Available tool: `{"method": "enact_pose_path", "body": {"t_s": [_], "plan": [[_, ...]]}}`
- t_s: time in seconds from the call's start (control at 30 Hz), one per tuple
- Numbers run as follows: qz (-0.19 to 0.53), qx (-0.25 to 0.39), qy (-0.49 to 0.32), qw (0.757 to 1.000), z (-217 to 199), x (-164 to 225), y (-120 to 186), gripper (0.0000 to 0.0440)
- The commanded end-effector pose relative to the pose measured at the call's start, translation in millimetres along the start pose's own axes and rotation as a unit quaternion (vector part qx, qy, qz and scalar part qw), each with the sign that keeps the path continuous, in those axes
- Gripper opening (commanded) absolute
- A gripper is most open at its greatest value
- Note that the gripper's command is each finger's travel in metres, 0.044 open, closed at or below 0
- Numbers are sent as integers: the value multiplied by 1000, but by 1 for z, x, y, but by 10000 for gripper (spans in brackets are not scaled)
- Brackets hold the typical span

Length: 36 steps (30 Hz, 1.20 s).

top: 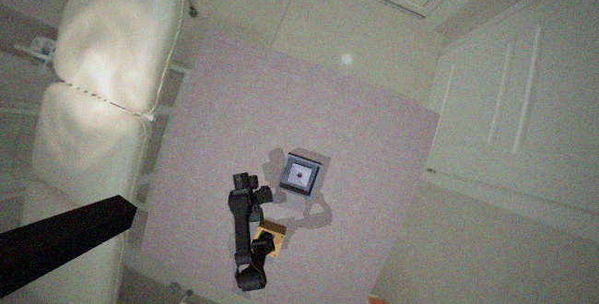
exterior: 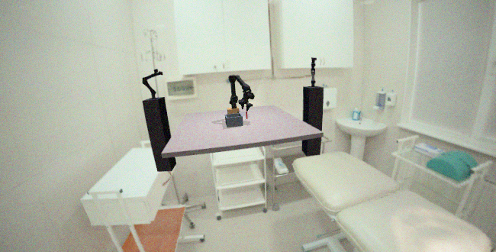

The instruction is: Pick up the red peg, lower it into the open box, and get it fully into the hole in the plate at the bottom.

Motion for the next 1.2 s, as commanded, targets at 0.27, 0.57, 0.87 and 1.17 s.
{"method": "enact_pose_path", "body": {"t_s": [0.27, 0.57, 0.87, 1.17], "plan": [[11, -21, -32, 999, 8, 7, -44, 349], [13, -40, -42, 998, 9, 12, -69, 331], [30, -34, -50, 998, 5, 18, -83, 152], [45, -39, -40, 997, 11, 15, -77, 0]]}}
Point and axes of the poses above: the point midway between the two fingers, 35 mm back from their tips, its own y axis back along the fingers, its own z axis across the jaws, x = y × z, the point moved 2 cm from there along y, back along the fingers, and after that the axes turned 9 degrees about y, right-handed, at the moved point
